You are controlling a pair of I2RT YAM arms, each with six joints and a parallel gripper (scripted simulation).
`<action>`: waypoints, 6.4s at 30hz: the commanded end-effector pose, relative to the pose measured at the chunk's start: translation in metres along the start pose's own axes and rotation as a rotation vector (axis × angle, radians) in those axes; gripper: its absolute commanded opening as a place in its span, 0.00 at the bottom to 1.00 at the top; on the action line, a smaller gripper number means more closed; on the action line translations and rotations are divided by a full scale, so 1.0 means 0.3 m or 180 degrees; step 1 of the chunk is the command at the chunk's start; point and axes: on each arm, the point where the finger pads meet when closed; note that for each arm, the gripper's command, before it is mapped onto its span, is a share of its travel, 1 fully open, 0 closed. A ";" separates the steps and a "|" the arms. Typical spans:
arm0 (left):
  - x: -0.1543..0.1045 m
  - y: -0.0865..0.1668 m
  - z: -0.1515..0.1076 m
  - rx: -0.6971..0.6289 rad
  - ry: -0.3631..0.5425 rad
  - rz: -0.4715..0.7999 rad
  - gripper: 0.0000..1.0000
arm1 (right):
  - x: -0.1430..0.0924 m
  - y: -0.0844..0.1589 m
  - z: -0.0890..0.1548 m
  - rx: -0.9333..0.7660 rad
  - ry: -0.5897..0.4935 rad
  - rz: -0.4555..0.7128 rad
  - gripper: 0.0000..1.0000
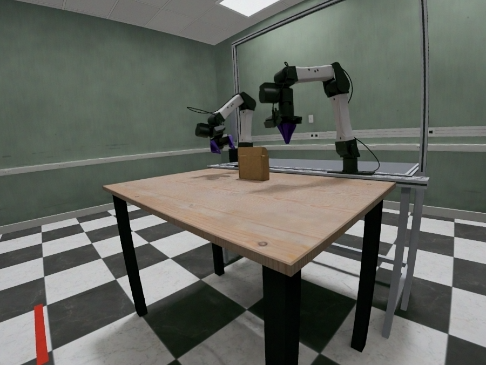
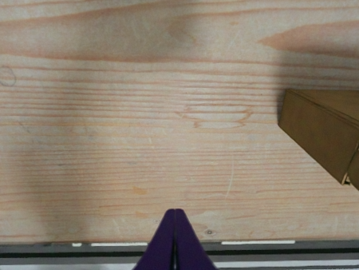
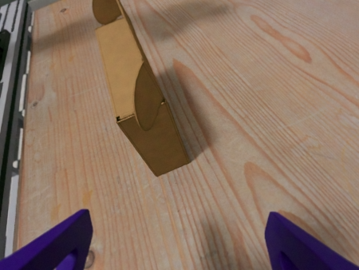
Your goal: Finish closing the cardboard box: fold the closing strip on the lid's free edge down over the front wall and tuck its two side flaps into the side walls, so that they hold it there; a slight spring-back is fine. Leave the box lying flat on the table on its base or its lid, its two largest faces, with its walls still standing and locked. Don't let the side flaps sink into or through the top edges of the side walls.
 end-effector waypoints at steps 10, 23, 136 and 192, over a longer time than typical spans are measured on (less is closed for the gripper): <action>-0.012 -0.005 0.004 -0.0006 0.0016 -0.0018 0.01 | -0.012 -0.038 -0.002 -0.0759 -0.0453 -0.0453 0.80; -0.012 -0.005 0.004 -0.0006 0.0016 -0.0018 0.01 | 0.003 -0.030 0.006 -0.1091 -0.0704 -0.0551 0.80; -0.012 -0.005 0.004 -0.0006 0.0016 -0.0018 0.01 | 0.360 0.083 0.072 -0.1063 -0.0700 -0.0514 0.80; -0.012 -0.005 0.004 -0.0006 0.0016 -0.0018 0.01 | 0.433 0.046 0.078 -0.1119 -0.0672 -0.0558 0.72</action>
Point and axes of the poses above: on each arm, the point where the finger pads meet when closed, its own x axis out along the fingers, its own z axis across the jaws, y = z × x, and after that the axes turned 5 degrees about -x, right-handed
